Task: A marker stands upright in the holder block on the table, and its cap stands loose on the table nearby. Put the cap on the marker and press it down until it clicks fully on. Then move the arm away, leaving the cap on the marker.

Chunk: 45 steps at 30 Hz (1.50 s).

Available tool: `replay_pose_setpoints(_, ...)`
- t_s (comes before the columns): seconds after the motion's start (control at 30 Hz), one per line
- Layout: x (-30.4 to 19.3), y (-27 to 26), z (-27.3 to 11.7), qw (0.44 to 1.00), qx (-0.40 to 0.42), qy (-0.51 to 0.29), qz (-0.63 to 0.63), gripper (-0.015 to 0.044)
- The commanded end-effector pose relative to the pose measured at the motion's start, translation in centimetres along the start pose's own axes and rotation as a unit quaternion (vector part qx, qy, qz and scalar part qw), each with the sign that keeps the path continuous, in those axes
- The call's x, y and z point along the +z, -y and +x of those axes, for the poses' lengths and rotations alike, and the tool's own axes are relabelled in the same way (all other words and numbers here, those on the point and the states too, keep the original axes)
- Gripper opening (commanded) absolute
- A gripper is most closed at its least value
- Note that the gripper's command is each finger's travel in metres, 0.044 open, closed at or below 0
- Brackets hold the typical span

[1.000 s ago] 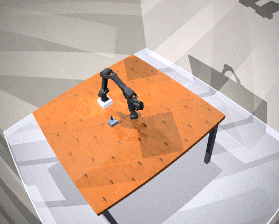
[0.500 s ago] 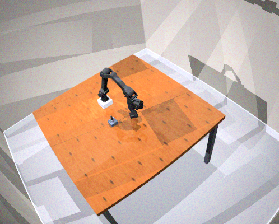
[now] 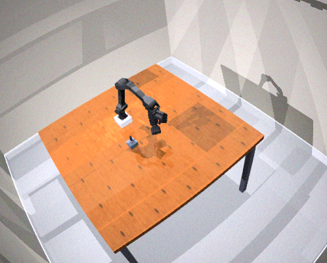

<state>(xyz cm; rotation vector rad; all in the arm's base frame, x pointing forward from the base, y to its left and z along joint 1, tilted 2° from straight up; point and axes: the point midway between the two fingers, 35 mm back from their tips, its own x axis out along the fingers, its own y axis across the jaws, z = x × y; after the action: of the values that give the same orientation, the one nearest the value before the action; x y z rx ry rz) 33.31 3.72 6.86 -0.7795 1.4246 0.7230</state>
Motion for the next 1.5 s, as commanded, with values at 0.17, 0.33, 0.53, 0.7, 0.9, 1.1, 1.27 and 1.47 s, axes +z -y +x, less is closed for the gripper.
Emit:
replay_pose_setpoints(0.17,-2.3,0.8,-1.2,1.000,-0.002,0.003,0.001,0.0000)
replay_pose_setpoints(0.33,-4.1,1.3,-1.8,1.000,-0.002,0.003,0.004,0.0000)
replay_pose_setpoints(0.53,-6.2,1.8,-2.5,1.000,-0.002,0.003,0.009,0.0000)
replay_pose_setpoints(0.7,-8.0,2.0,-3.0,1.000,-0.002,0.002,0.008,0.0000)
replay_pose_setpoints(0.9,-10.1,2.1,-3.7,1.000,-0.002,0.001,0.007,0.0000)
replay_pose_setpoints(1.1,-12.2,2.1,-4.3,1.000,-0.003,0.000,0.005,0.0000)
replay_pose_setpoints(1.27,-13.9,1.9,-4.8,1.000,-0.003,-0.001,0.004,0.0000)
replay_pose_setpoints(1.47,-15.9,1.6,-5.3,1.000,-0.003,-0.002,0.003,0.0000)
